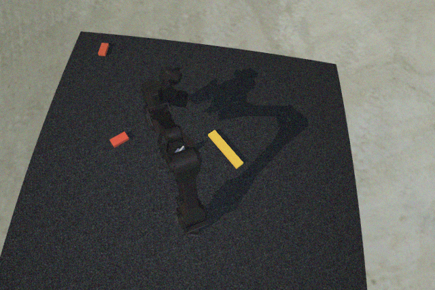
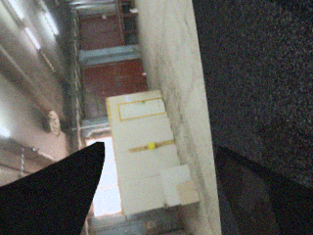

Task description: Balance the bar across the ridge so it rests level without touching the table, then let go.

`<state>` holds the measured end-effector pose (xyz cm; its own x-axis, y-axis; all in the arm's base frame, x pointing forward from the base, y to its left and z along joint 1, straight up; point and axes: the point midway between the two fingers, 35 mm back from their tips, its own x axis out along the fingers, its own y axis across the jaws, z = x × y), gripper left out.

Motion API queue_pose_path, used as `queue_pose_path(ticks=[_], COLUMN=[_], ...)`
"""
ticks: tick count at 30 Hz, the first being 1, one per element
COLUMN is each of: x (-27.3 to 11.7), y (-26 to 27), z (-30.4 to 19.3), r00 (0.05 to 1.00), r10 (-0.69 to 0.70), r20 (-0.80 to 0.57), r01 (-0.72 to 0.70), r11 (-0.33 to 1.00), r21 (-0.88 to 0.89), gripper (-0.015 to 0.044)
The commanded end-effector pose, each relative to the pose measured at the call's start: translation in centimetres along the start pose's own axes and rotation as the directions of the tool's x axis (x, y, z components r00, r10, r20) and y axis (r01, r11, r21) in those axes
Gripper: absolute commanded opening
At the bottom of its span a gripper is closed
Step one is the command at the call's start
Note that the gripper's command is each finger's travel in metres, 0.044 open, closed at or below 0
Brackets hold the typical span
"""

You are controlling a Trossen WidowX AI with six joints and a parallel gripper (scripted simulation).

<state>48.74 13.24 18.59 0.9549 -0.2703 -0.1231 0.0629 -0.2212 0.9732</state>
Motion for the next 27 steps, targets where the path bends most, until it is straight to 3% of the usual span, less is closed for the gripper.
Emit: queue_pose_path(ticks=[1, 13, 27], x=[0.9, 2.7, 3.6], y=[-0.2, -1.0, -1.8], z=[1.3, 5.3, 10.5], r00=[0.999, 0.980, 0.926], r10=[-0.048, -0.183, -0.342], r20=[0.018, 0.075, 0.157], r01=[0.050, 0.193, 0.301], r11=[0.984, 0.806, 0.425], r21=[-0.170, -0.560, -0.854], gripper=[0.0315, 0.0315, 0.0315])
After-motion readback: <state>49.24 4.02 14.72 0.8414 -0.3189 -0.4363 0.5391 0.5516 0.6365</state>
